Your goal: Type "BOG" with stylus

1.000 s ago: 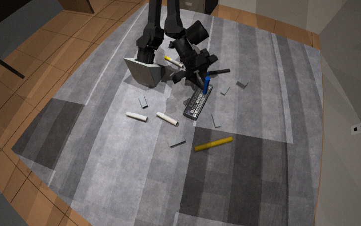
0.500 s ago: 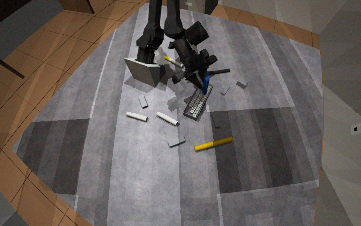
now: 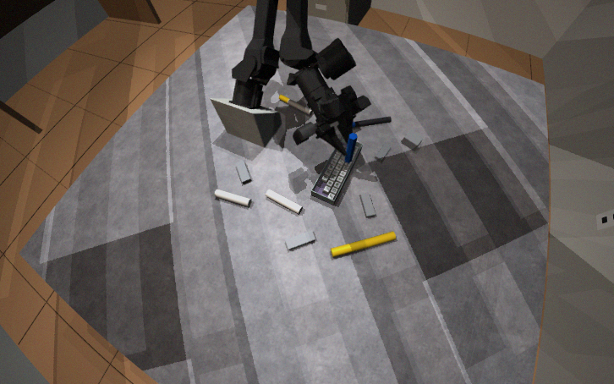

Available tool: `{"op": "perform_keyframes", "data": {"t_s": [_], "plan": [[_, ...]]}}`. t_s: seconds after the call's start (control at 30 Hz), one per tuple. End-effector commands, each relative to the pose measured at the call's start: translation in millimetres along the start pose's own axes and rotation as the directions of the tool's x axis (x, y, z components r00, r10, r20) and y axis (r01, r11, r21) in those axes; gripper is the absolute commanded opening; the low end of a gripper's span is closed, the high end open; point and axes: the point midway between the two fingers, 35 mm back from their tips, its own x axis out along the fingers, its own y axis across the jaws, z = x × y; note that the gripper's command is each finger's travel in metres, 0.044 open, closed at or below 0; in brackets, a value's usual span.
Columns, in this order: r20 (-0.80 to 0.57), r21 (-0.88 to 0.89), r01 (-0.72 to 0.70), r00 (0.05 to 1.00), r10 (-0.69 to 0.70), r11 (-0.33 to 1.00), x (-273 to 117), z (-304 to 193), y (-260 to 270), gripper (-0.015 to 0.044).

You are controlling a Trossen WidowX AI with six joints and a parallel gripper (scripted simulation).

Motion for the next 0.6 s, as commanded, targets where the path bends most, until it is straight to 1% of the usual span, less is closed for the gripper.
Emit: {"op": "perform_keyframes", "data": {"t_s": [0.0,0.57], "plan": [[0.001,0.003,0.005,1.000,-0.005,1.000,1.5,-2.9,-1.0,0.0081],[0.000,0.003,0.005,1.000,-0.005,1.000,5.1,-9.3,-1.1,0.0081]]}}
